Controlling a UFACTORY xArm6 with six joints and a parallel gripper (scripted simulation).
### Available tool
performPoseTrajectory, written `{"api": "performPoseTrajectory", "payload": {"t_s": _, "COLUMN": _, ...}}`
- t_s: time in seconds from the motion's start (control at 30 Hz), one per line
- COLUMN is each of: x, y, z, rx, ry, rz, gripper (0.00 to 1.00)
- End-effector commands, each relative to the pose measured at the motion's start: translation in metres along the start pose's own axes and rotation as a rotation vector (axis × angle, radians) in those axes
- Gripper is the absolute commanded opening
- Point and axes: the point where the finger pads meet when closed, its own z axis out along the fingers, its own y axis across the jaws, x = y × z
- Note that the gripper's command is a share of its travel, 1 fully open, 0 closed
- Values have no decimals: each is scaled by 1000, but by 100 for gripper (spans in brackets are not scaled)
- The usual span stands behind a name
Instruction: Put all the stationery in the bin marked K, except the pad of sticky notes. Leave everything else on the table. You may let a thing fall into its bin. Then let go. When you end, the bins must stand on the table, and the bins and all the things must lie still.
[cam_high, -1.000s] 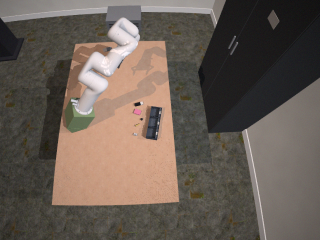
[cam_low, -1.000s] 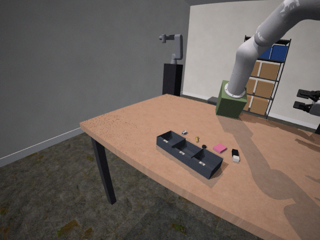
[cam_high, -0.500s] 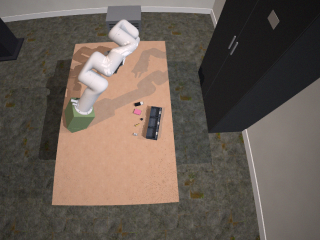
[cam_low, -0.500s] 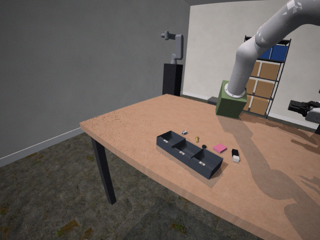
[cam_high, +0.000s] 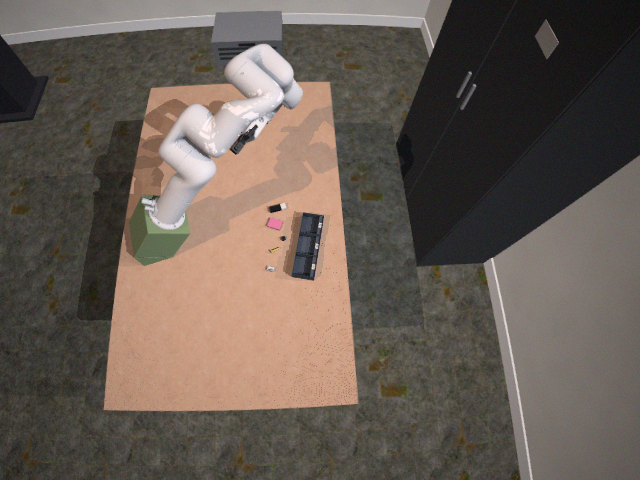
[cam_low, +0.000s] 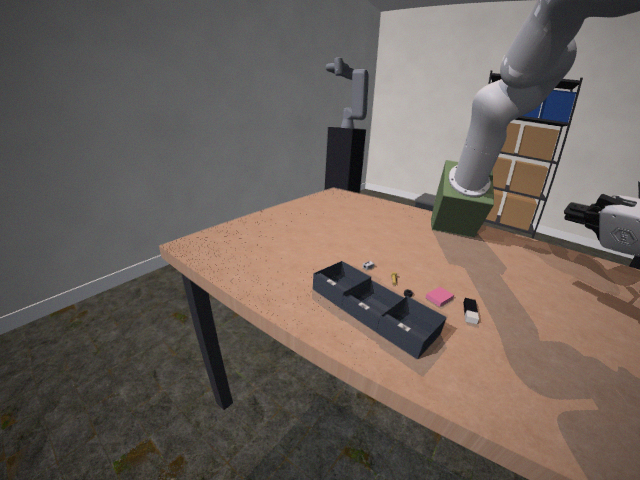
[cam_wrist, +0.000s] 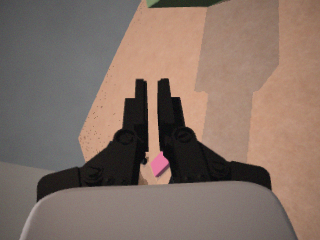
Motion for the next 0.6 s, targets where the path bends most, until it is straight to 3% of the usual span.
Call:
{"api": "performPoseTrajectory", "payload": {"t_s": 0.0, "x": -11, "y": -8, "z": 3, "rx": -102, "ry": 60, "rz": 105, "gripper": 7}}
{"api": "performPoseTrajectory", "payload": {"t_s": 0.2, "x": -22, "y": -16, "z": 6, "rx": -215, "ry": 146, "rz": 245, "gripper": 7}}
{"api": "performPoseTrajectory", "payload": {"t_s": 0.27, "x": -22, "y": -16, "z": 6, "rx": -215, "ry": 146, "rz": 245, "gripper": 7}}
{"api": "performPoseTrajectory", "payload": {"t_s": 0.3, "x": -28, "y": -20, "z": 9, "rx": -267, "ry": 187, "rz": 313, "gripper": 7}}
{"api": "performPoseTrajectory", "payload": {"t_s": 0.57, "x": -43, "y": -30, "z": 13, "rx": -388, "ry": 302, "rz": 496, "gripper": 7}}
